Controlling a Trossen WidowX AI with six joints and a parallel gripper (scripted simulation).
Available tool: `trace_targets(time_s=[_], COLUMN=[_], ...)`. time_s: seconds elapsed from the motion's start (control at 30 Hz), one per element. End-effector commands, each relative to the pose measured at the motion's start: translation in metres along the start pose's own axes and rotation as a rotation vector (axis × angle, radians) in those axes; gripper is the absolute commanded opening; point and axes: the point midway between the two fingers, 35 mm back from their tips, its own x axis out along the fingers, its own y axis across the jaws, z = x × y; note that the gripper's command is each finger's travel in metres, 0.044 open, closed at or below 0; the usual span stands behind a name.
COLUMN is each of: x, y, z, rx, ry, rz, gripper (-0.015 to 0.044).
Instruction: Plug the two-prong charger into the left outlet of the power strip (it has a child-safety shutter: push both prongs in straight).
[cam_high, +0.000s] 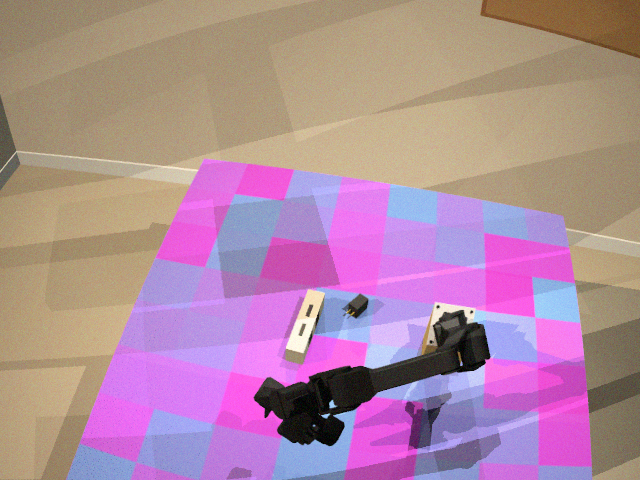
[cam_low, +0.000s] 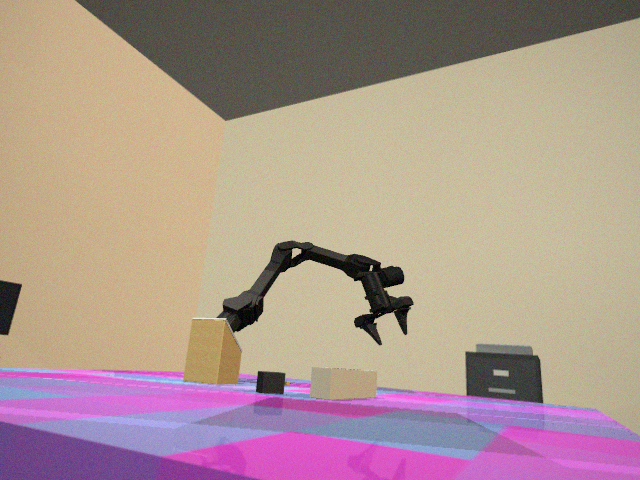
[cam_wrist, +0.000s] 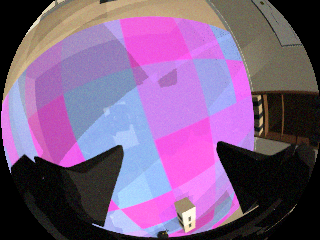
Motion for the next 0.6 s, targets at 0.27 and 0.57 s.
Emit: trace_targets(time_s=[0.27,0.57], x=[0.024,0.032], y=[-0.044,-0.071], z=[-0.074,-0.135], rx=[0.007,0.023], ry=[0.142,0.235], rz=[-0.009,0.002], gripper=[0.0440,0.0440])
